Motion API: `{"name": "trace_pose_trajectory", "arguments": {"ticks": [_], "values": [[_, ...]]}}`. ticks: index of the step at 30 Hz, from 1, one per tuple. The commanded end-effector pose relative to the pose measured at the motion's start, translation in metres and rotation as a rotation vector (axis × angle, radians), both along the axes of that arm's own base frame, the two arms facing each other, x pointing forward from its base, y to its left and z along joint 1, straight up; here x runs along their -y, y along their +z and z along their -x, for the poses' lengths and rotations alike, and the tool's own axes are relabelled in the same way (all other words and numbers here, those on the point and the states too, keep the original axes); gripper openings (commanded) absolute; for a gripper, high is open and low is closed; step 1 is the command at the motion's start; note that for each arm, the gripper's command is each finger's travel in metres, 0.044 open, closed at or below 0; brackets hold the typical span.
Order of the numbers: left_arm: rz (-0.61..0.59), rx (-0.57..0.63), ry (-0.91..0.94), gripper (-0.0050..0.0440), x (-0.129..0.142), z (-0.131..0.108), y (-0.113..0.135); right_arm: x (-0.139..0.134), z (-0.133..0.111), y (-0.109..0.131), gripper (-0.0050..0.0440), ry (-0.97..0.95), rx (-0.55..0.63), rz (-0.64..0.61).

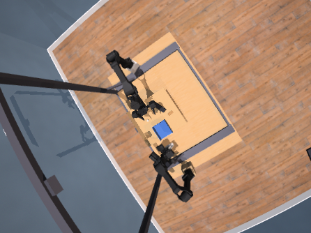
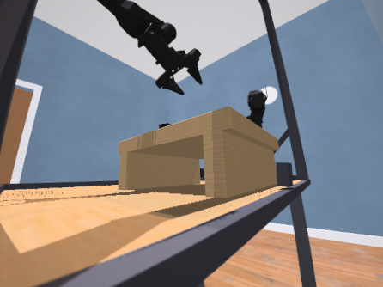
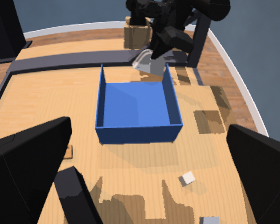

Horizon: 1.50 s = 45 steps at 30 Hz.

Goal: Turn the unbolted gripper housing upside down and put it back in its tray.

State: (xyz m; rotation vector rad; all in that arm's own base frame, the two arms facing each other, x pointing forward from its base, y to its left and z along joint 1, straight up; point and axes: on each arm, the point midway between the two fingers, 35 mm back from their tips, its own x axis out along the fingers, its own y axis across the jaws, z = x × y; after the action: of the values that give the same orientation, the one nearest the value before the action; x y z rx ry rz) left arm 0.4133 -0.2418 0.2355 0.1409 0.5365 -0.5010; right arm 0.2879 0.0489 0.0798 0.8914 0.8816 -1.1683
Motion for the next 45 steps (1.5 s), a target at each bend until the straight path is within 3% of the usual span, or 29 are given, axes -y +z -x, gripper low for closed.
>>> {"name": "trace_pose_trajectory", "arguments": {"ticks": [1, 45], "values": [[0.017, 0.029, 0.004, 0.0440, 0.000, 0.000, 0.015, 0.003, -0.004, 0.007, 0.0118, -0.017, 0.011, 0.001], [0.017, 0.029, 0.004, 0.0440, 0.000, 0.000, 0.015, 0.024, 0.007, 0.014, 0.0118, -0.087, -0.090, 0.041]]}}
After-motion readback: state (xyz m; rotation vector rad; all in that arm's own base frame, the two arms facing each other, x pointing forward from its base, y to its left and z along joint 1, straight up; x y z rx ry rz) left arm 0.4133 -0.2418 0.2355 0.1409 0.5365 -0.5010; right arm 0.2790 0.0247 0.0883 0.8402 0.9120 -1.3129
